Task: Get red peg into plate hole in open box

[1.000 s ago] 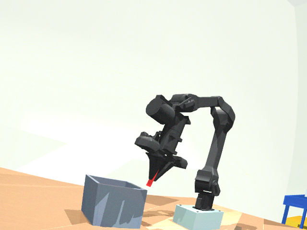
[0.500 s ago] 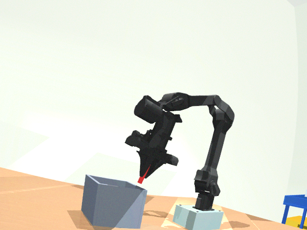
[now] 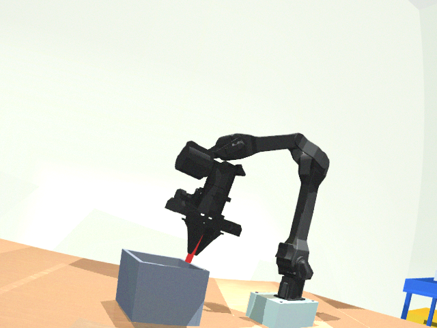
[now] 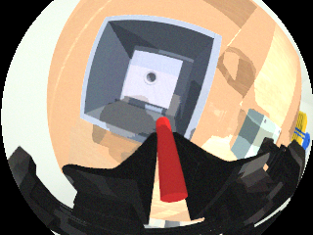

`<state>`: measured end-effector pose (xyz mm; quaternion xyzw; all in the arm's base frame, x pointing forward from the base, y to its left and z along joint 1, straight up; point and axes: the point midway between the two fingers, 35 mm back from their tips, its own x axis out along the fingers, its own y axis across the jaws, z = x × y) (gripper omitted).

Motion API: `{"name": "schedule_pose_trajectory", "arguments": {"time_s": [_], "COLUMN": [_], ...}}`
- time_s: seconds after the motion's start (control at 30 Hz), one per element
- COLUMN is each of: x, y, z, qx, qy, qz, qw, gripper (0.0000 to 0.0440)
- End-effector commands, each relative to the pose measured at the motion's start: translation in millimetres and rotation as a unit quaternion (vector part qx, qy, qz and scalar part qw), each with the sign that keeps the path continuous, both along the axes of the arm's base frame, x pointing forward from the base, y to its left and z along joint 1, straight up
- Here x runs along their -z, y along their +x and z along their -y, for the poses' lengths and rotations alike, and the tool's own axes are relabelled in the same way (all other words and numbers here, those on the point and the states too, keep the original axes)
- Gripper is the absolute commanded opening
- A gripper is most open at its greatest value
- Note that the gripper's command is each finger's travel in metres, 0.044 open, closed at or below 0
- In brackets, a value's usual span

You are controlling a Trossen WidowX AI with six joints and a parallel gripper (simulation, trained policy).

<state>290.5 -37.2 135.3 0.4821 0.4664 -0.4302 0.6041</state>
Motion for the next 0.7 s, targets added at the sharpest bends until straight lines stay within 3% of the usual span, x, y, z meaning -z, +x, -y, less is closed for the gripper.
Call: {"name": "schedule_pose_trajectory", "arguments": {"time_s": [0.0,0.67], "x": [5,45], "y": [4,21], "z": [7,35], "qx": [-0.004,-0.010], "qy": [0.002,0.008], "qz": [-0.006,-0.021], "qw": [1.000,1.000], "gripper": [0.0000,0.0000]}}
